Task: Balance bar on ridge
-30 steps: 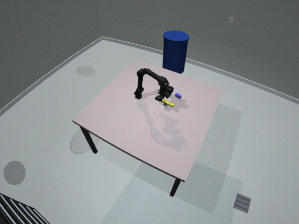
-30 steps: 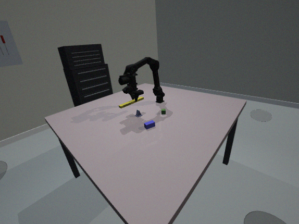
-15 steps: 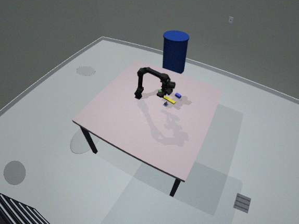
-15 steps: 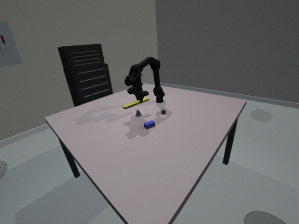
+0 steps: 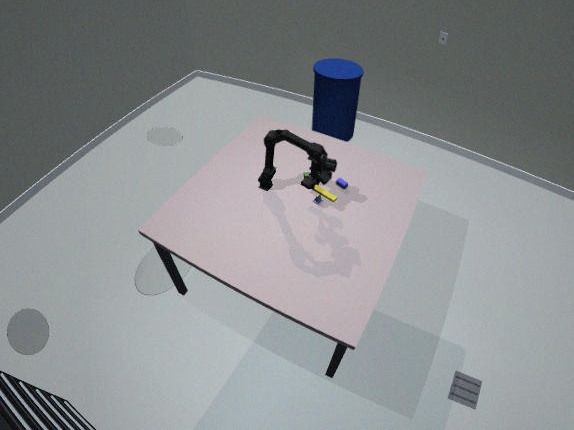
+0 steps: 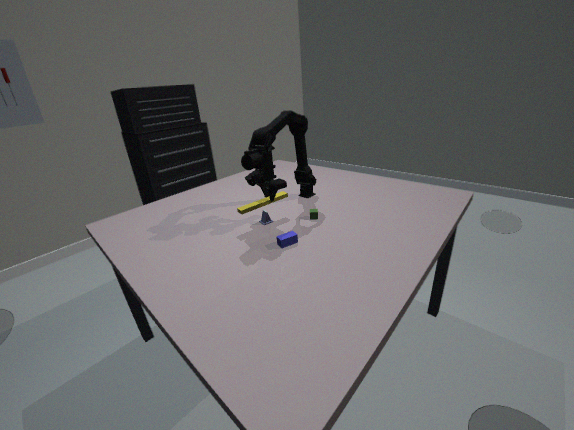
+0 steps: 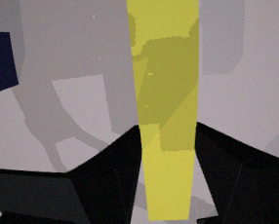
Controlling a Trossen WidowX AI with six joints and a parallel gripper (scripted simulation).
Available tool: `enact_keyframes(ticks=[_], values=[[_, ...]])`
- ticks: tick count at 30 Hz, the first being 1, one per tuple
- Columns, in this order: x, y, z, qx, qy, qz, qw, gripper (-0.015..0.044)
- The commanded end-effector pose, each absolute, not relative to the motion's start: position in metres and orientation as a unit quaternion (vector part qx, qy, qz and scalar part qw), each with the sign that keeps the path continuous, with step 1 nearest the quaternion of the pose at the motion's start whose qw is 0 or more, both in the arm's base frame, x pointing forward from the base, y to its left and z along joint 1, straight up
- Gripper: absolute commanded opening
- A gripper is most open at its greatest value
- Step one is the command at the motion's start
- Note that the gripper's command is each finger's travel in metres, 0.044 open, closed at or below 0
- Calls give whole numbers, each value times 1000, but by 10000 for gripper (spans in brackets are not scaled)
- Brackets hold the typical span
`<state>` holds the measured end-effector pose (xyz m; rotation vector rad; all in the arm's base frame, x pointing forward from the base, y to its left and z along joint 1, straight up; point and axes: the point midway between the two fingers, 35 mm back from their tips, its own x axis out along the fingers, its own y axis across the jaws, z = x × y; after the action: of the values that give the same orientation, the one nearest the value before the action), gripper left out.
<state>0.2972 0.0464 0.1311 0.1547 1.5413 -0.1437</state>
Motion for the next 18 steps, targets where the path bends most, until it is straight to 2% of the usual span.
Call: enact_keyframes(ticks=[1,18], values=[[297,47,125,71,695,-67,712,0],[297,47,105,72,695,-67,712,0]])
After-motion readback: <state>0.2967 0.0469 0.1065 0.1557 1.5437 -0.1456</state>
